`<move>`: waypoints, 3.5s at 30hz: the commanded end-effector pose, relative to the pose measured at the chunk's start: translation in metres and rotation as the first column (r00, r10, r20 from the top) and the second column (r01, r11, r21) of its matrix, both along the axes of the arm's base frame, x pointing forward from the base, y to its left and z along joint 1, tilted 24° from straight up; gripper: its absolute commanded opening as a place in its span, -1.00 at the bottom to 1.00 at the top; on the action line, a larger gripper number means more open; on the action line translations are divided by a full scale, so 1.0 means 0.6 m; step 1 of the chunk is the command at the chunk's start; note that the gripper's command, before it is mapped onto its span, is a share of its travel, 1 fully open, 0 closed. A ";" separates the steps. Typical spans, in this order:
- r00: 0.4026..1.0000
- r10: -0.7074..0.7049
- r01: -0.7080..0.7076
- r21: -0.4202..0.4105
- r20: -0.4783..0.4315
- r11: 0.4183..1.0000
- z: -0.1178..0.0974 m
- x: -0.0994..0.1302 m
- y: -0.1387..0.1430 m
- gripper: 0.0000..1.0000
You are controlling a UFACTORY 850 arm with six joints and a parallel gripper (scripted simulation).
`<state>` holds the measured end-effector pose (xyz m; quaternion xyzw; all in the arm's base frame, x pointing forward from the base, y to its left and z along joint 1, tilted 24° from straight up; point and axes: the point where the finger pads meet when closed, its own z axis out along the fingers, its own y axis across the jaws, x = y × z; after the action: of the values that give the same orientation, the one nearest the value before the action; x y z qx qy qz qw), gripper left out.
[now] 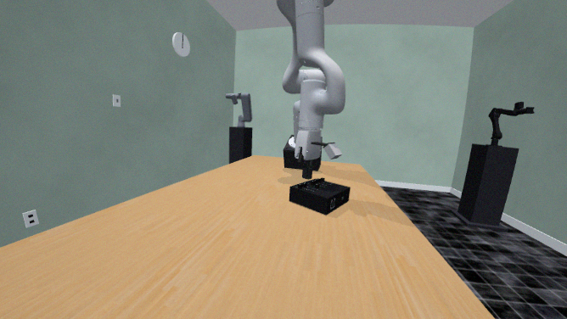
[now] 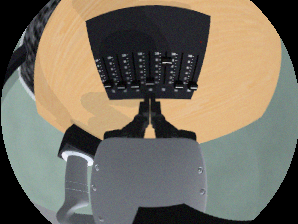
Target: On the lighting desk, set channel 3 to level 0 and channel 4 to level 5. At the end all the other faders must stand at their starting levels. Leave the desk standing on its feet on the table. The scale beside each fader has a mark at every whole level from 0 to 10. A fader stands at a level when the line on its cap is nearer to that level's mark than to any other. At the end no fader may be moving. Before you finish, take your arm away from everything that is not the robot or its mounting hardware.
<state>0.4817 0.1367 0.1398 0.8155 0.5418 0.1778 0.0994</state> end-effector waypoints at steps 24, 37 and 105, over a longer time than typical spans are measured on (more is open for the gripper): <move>1.000 0.000 0.000 0.000 0.001 1.000 0.001 0.001 0.000 -1.00; 1.000 0.000 0.000 0.000 0.001 1.000 -0.004 0.003 0.001 -1.00; 1.000 0.000 0.000 0.000 0.001 1.000 -0.014 0.016 0.020 -1.00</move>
<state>0.4901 0.1465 0.1306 0.8154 0.5418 0.1783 0.0991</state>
